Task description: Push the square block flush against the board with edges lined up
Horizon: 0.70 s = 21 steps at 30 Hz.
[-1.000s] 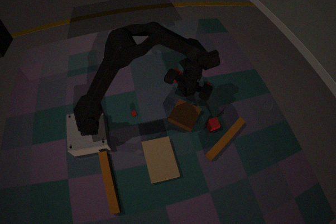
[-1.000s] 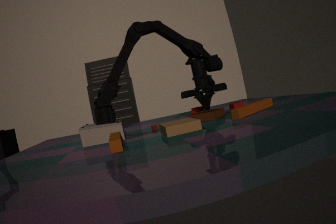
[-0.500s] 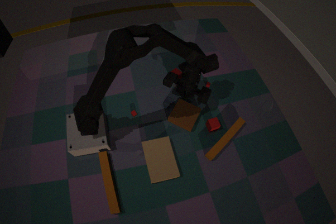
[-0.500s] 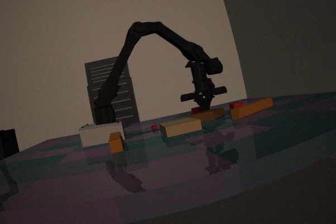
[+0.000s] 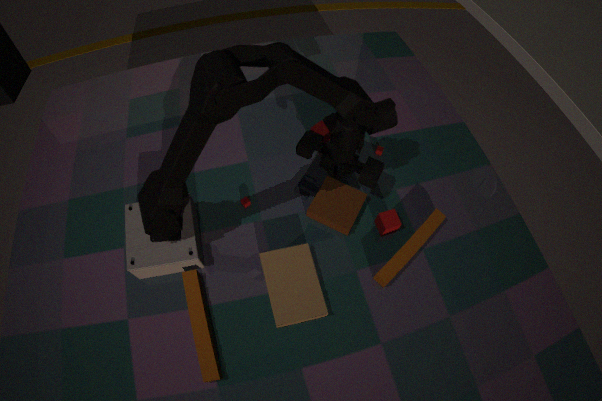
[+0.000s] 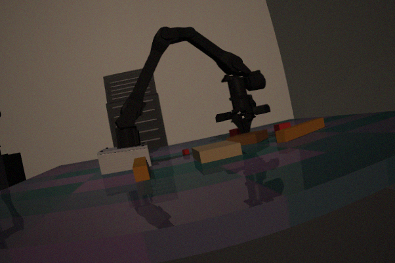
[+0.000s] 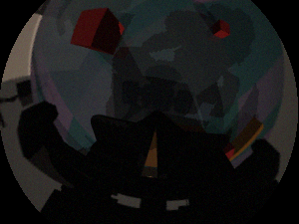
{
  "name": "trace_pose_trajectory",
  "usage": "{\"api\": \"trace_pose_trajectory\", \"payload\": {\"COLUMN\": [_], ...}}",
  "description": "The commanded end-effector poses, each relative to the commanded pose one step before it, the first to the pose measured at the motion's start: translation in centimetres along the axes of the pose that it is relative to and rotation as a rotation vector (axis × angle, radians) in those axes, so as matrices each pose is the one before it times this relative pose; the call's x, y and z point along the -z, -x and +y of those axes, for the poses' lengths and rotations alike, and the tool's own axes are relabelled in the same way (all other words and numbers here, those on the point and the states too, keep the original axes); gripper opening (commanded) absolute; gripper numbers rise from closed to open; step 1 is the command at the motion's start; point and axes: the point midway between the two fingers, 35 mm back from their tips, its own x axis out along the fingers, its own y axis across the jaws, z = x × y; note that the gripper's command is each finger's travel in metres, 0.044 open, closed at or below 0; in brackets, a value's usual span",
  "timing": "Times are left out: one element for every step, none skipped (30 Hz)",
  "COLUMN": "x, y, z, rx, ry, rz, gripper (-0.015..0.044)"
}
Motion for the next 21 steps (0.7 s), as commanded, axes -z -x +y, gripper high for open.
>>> {"api": "trace_pose_trajectory", "payload": {"x": [0.441, 0.071, 0.071, 0.071, 0.071, 0.071, 0.071, 0.071, 0.071, 0.071, 0.072, 0.072, 0.072, 0.071, 0.072, 0.072, 0.072, 0.071, 0.071, 0.071, 0.072], "y": [-0.018, 0.000, 0.000, 0.000, 0.000, 0.000, 0.000, 0.000, 0.000, 0.000, 0.000, 0.000, 0.000, 0.000, 0.000, 0.000, 0.000, 0.000, 0.000, 0.000, -0.001], "z": [0.045, -0.006, -0.006, -0.006, -0.006, -0.006, -0.006, -0.006, -0.006, -0.006, -0.006, -0.007, -0.006, -0.006, -0.007, -0.007, -0.006, -0.007, -0.007, -0.007, -0.007], "rx": [-0.00183, 0.00001, 0.00001, 0.00001, 0.00001, 0.00001, 0.00001, 0.00001, 0.00001, 0.00001, 0.00001, 0.00001, 0.00001, 0.00001, 0.00001, 0.00001, 0.00001, 0.00001, 0.00001, 0.00001, 0.00001], "ry": [0.0029, 0.0000, 0.0000, 0.0000, 0.0000, 0.0000, 0.0000, 0.0000, 0.0000, 0.0000, 0.0000, 0.0000, 0.0000, 0.0000, 0.0000, 0.0000, 0.0000, 0.0000, 0.0000, 0.0000, 0.0000], "rz": [0.00195, 0.00007, 0.00007, 0.00007, 0.00007, 0.00007, 0.00007, 0.00007, 0.00007, 0.00007, 0.00007, 0.00007, 0.00007, 0.00007, 0.00007, 0.00007, 0.00007, 0.00007, 0.00007, 0.00007, 0.00007], "gripper": [0.0000, 0.0000, 0.0000, 0.0000, 0.0000, 0.0000, 0.0000, 0.0000, 0.0000, 0.0000, 0.0000, 0.0000, 0.0000, 0.0000, 0.0000, 0.0000, 0.0000, 0.0000, 0.0000, 0.0000, 0.0000]}}
